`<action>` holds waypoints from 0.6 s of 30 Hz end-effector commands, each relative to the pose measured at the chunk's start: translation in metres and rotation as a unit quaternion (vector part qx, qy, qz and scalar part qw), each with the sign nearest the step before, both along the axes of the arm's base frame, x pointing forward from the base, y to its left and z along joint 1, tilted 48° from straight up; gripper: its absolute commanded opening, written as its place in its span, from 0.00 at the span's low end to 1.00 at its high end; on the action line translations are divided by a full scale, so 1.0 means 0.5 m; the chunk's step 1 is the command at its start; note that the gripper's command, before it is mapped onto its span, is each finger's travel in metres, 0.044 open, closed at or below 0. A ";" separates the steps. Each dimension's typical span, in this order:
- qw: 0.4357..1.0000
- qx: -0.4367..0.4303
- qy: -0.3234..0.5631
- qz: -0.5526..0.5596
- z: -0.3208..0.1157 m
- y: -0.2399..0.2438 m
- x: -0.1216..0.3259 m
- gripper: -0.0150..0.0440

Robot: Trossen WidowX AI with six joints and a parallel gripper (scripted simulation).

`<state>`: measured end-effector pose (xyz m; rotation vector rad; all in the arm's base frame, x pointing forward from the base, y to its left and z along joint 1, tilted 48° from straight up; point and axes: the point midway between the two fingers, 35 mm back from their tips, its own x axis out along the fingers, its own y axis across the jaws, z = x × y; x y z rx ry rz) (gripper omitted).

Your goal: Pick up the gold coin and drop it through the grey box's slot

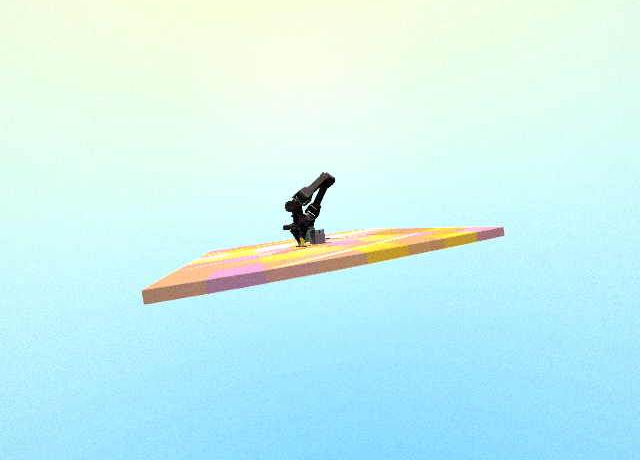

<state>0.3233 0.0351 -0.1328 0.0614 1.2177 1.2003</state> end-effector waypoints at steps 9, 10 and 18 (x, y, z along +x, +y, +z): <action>1.000 0.003 0.004 -0.003 -0.018 0.019 -0.007 0.39; 1.000 0.003 0.004 -0.003 -0.018 0.019 -0.007 0.35; 1.000 0.003 0.004 -0.003 -0.018 0.019 -0.007 0.25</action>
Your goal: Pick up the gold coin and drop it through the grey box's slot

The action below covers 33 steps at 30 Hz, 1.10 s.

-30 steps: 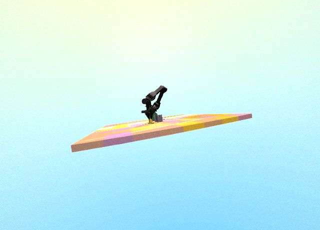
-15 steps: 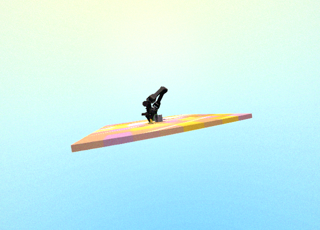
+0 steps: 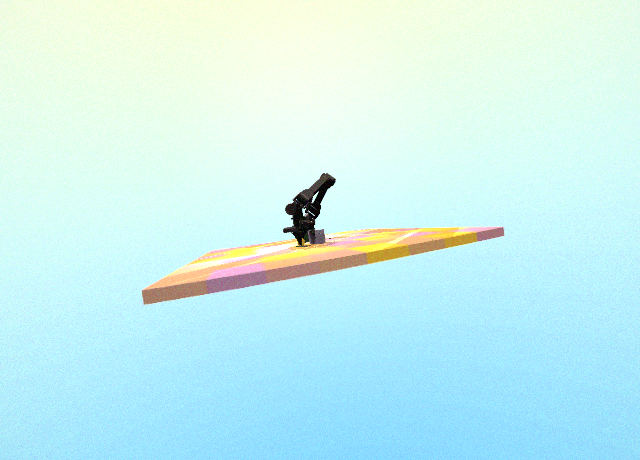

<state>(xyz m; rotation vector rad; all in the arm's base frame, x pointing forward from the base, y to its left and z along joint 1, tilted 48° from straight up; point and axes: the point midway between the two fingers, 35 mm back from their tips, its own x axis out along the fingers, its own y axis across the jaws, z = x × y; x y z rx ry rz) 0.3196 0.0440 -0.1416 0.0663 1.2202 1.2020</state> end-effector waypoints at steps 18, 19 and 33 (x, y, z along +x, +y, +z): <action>1.000 -0.001 0.001 -0.004 0.038 -0.045 0.015 0.25; 1.000 -0.001 0.001 -0.004 0.041 -0.048 0.016 0.25; 1.000 -0.003 0.002 -0.005 0.089 -0.102 0.025 0.25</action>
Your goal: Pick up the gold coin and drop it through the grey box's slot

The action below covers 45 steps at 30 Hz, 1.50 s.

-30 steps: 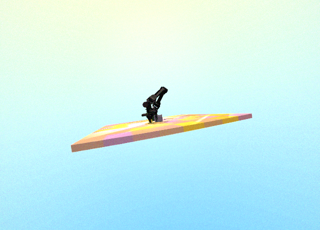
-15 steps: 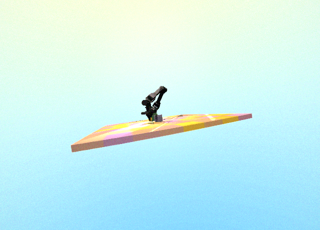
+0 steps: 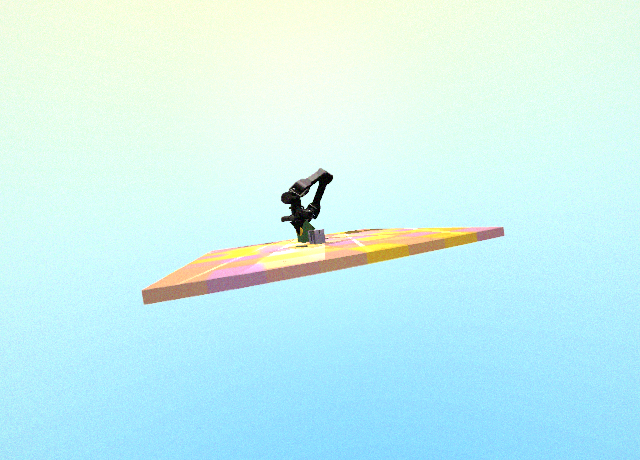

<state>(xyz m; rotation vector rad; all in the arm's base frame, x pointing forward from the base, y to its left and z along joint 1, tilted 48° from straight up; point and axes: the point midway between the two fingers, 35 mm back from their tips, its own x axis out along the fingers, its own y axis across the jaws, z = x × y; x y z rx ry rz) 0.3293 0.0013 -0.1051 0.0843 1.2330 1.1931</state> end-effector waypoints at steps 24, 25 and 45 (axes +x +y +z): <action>0.989 -0.023 0.105 -0.101 0.043 -0.066 0.006 0.25; 0.986 -0.025 0.117 -0.112 0.042 -0.067 0.005 0.25; 0.975 -0.033 0.158 -0.150 0.073 -0.047 -0.008 0.25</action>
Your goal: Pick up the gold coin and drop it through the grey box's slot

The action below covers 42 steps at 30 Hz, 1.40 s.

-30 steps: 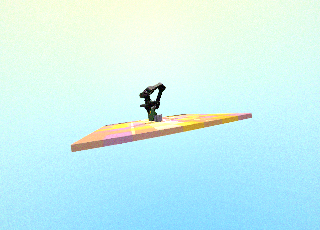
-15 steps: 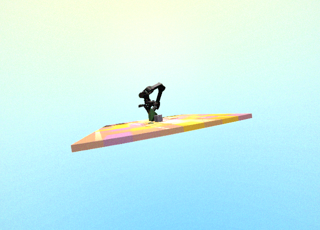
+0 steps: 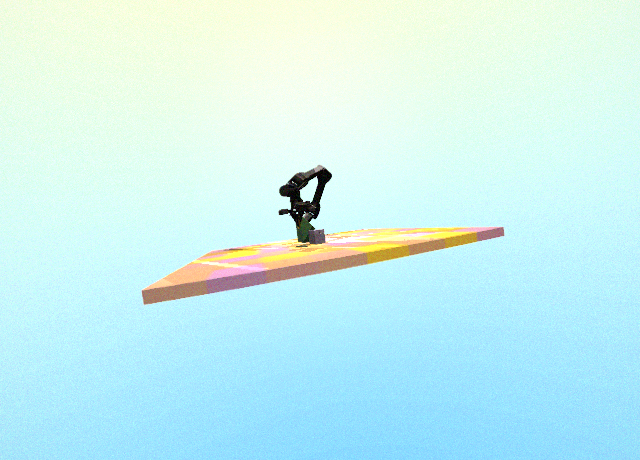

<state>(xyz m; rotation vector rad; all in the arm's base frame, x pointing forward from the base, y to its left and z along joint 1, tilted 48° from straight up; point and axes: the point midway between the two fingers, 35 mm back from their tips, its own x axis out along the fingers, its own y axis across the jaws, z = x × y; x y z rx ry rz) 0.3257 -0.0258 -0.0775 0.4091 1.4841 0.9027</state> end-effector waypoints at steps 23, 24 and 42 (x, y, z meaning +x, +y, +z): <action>1.000 -0.004 -0.007 0.001 0.094 0.069 -0.051 0.25; 1.000 -0.004 -0.007 0.001 0.097 0.072 -0.053 0.25; 1.000 0.001 -0.001 -0.003 0.149 0.118 -0.100 0.25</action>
